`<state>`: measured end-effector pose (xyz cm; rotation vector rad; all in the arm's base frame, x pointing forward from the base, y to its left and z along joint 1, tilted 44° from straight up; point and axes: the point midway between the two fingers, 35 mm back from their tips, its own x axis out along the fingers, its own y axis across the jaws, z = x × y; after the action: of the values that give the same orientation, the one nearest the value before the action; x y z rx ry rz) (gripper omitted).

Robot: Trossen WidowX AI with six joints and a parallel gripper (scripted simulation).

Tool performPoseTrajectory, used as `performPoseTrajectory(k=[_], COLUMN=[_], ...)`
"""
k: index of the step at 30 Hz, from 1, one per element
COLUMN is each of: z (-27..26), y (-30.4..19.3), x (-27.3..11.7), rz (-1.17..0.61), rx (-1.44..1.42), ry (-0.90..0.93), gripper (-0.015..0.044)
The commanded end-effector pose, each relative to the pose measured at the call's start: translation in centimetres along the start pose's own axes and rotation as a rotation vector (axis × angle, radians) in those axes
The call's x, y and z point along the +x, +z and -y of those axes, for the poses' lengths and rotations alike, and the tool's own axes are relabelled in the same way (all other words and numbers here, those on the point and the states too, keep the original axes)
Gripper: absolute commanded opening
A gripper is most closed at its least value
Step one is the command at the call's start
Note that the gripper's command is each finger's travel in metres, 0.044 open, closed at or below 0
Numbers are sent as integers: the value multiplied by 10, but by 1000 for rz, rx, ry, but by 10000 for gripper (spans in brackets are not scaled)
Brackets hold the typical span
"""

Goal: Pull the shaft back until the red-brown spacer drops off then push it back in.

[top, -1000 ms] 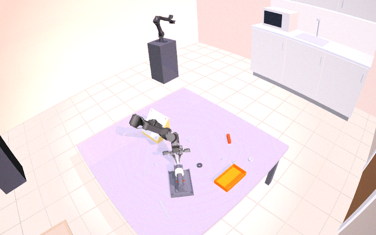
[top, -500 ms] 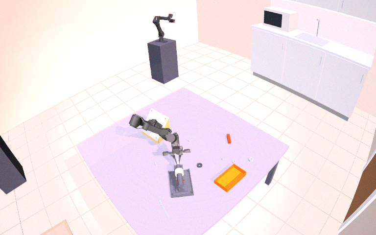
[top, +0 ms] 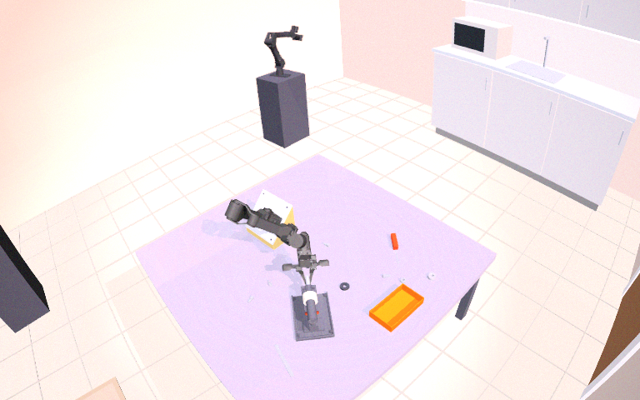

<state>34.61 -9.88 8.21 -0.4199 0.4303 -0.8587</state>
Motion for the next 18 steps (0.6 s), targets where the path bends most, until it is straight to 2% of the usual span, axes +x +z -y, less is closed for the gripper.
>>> performPoseTrajectory(k=[1,18], z=[0,0], y=[5,9], x=[3,6], rz=[6,7], rx=[4,4], ry=[1,0], gripper=[0,0])
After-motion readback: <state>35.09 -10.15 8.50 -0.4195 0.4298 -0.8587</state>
